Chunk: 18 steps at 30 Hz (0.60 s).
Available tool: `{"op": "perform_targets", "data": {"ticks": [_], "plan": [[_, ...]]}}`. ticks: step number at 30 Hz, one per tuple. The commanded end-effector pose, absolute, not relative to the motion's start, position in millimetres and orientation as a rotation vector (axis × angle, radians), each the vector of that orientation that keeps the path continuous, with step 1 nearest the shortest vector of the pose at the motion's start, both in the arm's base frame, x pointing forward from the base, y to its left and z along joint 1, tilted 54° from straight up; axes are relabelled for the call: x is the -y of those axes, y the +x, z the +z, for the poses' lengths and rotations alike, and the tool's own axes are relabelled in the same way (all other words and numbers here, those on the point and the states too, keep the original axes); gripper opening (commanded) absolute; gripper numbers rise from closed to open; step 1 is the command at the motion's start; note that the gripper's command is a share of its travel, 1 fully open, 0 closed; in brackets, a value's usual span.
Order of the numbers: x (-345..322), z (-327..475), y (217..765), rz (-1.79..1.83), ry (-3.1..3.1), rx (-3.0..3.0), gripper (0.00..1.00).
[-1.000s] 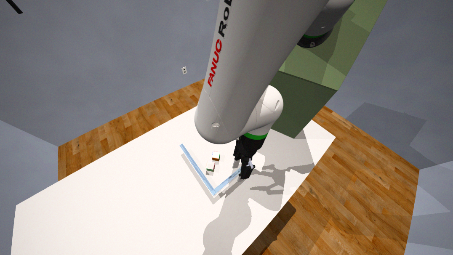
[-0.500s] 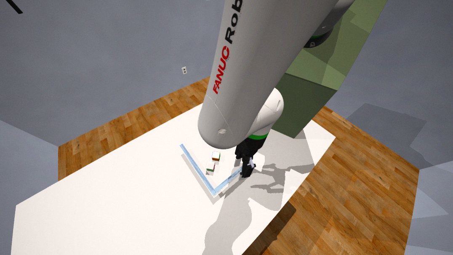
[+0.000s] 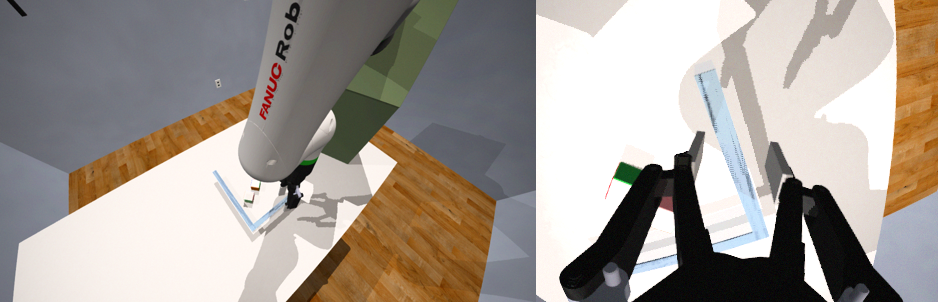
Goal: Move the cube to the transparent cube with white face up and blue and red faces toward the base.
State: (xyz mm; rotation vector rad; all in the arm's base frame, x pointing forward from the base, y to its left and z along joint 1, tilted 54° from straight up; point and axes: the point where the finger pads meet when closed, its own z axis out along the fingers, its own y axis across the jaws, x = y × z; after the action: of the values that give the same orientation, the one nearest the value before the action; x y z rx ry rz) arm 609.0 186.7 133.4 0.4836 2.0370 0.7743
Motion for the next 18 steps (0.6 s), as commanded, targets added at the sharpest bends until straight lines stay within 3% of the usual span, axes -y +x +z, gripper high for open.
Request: {"op": "perform_targets", "data": {"ticks": [1,18], "plan": [[-122.3,120.5,634.0,0.833,0.975,-2.113,0.41],[-121.6,116.2,632.5,0.833,0.975,-2.113,0.41]]}}
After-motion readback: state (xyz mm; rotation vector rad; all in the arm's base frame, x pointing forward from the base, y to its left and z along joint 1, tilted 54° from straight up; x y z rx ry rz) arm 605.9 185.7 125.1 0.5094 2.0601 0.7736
